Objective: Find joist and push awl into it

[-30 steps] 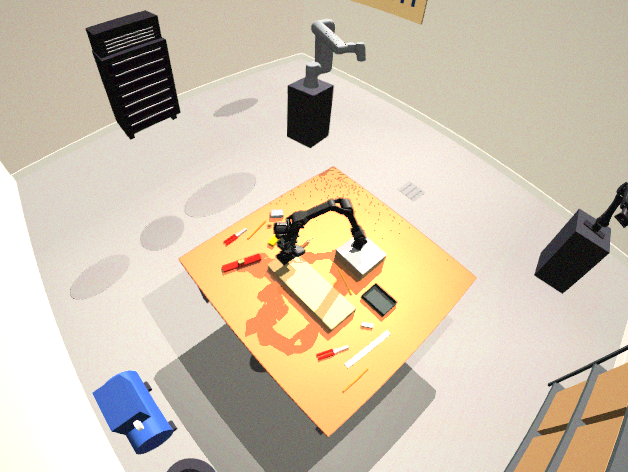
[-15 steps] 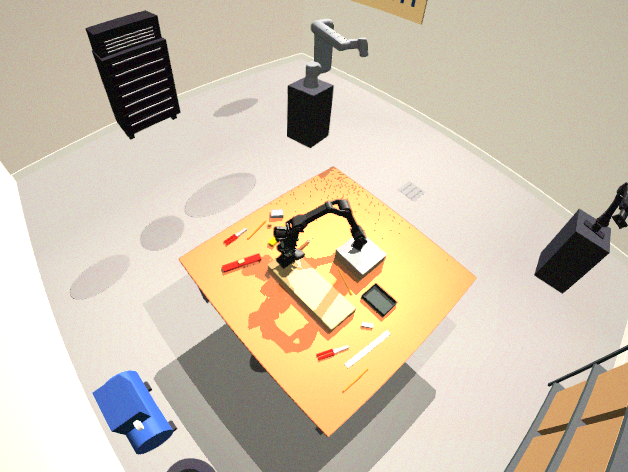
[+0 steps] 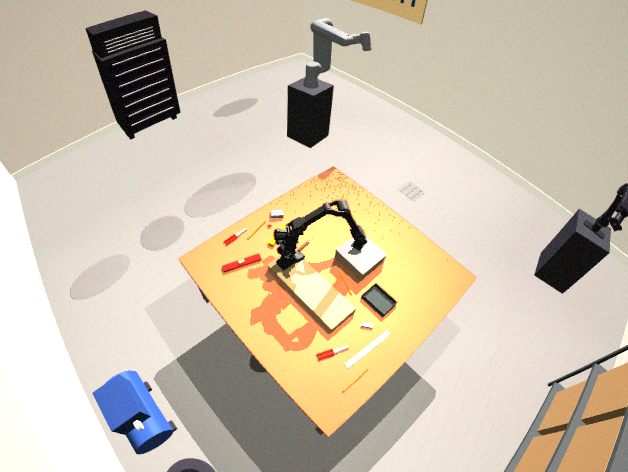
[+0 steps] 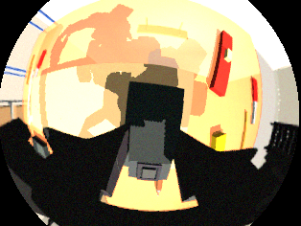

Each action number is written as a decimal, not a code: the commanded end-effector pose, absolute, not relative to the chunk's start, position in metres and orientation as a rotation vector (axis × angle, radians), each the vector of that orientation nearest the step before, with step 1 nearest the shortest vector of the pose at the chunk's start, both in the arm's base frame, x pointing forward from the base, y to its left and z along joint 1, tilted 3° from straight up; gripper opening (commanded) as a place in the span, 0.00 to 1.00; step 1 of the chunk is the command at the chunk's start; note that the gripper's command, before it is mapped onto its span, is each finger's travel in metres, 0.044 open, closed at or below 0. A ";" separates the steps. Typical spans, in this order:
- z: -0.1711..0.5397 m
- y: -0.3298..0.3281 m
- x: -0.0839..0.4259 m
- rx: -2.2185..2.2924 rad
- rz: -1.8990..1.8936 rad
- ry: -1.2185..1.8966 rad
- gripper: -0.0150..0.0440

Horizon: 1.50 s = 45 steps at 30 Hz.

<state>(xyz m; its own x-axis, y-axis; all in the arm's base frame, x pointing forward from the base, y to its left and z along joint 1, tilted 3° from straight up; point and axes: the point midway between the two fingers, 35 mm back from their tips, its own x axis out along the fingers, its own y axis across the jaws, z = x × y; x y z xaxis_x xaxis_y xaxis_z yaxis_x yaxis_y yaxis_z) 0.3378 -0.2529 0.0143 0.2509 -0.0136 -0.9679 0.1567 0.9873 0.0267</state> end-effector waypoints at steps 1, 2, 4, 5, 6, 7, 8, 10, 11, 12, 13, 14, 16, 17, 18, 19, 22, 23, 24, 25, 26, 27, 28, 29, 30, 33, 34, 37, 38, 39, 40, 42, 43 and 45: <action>0.009 -0.253 0.338 0.127 -0.125 1.311 0.25; 0.009 -0.253 0.338 0.127 -0.125 1.311 0.25; 0.009 -0.252 0.338 0.127 -0.125 1.311 0.25; 0.009 -0.250 0.338 0.127 -0.125 1.311 0.25; 0.009 -0.249 0.338 0.127 -0.125 1.311 0.25; 0.009 -0.247 0.338 0.127 -0.125 1.311 0.25; 0.009 -0.246 0.339 0.127 -0.125 1.311 0.25; 0.009 -0.243 0.339 0.128 -0.125 1.311 0.25; 0.009 -0.242 0.339 0.128 -0.125 1.311 0.25; 0.009 -0.240 0.340 0.128 -0.124 1.311 0.25; 0.009 -0.239 0.340 0.128 -0.124 1.311 0.25; 0.009 -0.237 0.340 0.128 -0.124 1.311 0.25; 0.009 -0.234 0.341 0.128 -0.124 1.311 0.25; 0.009 -0.233 0.341 0.128 -0.124 1.311 0.25; 0.010 -0.231 0.341 0.128 -0.124 1.311 0.25; 0.010 -0.230 0.341 0.128 -0.124 1.311 0.25; 0.010 -0.226 0.342 0.129 -0.124 1.311 0.25; 0.010 -0.224 0.342 0.129 -0.124 1.311 0.25; 0.010 -0.223 0.343 0.129 -0.124 1.311 0.25; 0.010 -0.221 0.343 0.129 -0.124 1.311 0.25; 0.010 -0.220 0.343 0.129 -0.123 1.311 0.25; 0.010 -0.218 0.343 0.129 -0.123 1.311 0.25; 0.010 -0.217 0.344 0.129 -0.123 1.311 0.25; 0.010 -0.215 0.344 0.129 -0.123 1.311 0.25; 0.010 -0.214 0.344 0.129 -0.123 1.311 0.25; 0.010 -0.210 0.345 0.130 -0.123 1.311 0.25; 0.010 -0.208 0.345 0.130 -0.123 1.311 0.25; 0.010 -0.204 0.346 0.130 -0.123 1.311 0.25; 0.010 -0.202 0.346 0.130 -0.123 1.311 0.25; 0.010 -0.201 0.346 0.130 -0.122 1.311 0.25; 0.010 -0.199 0.347 0.130 -0.122 1.311 0.25; 0.010 -0.196 0.347 0.131 -0.122 1.311 0.25; 0.010 -0.195 0.347 0.131 -0.122 1.311 0.25; 0.010 -0.192 0.348 0.131 -0.122 1.311 0.25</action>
